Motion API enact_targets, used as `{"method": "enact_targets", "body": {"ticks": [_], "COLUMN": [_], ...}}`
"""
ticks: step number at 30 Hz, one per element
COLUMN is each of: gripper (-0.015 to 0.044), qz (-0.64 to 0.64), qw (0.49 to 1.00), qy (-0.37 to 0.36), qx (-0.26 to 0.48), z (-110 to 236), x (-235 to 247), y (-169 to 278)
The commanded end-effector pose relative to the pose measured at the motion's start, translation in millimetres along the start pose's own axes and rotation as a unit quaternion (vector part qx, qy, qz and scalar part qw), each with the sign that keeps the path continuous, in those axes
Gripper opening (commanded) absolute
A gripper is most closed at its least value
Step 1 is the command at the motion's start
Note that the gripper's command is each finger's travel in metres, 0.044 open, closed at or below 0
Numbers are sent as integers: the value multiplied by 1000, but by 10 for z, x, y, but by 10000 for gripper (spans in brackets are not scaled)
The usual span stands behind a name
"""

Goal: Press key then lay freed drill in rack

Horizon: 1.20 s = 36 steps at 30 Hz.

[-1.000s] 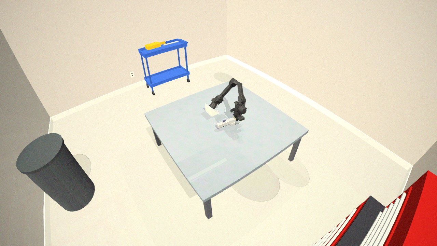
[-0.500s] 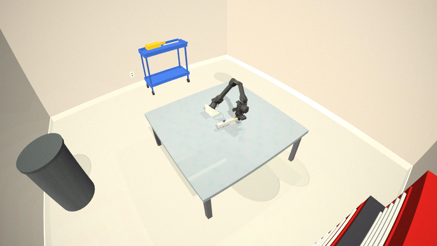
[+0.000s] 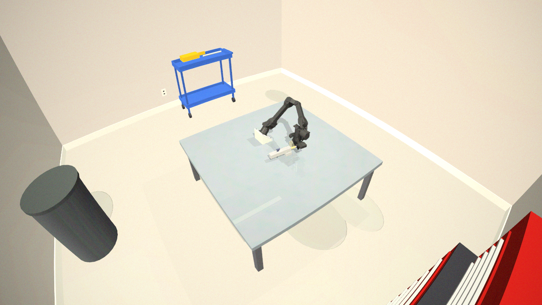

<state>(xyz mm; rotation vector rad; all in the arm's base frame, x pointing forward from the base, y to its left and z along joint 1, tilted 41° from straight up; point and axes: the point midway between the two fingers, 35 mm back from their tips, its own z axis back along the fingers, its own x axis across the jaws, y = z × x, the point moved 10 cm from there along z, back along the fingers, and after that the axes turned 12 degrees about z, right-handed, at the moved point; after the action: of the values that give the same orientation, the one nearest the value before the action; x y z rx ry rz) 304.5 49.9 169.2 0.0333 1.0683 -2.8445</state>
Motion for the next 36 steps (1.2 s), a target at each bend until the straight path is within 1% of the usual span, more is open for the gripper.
{"method": "enact_targets", "body": {"ticks": [1, 9, 35, 36], "gripper": [236, 440, 440, 414], "qz": [0, -1, -1, -4], "qw": [1000, 1000, 1000, 1000], "qy": [-1, 1, 1, 1], "qx": [0, -1, 0, 0], "z": [-6, -21, -82, -66], "x": [2, 13, 38, 31], "y": [5, 44, 166, 146]}}
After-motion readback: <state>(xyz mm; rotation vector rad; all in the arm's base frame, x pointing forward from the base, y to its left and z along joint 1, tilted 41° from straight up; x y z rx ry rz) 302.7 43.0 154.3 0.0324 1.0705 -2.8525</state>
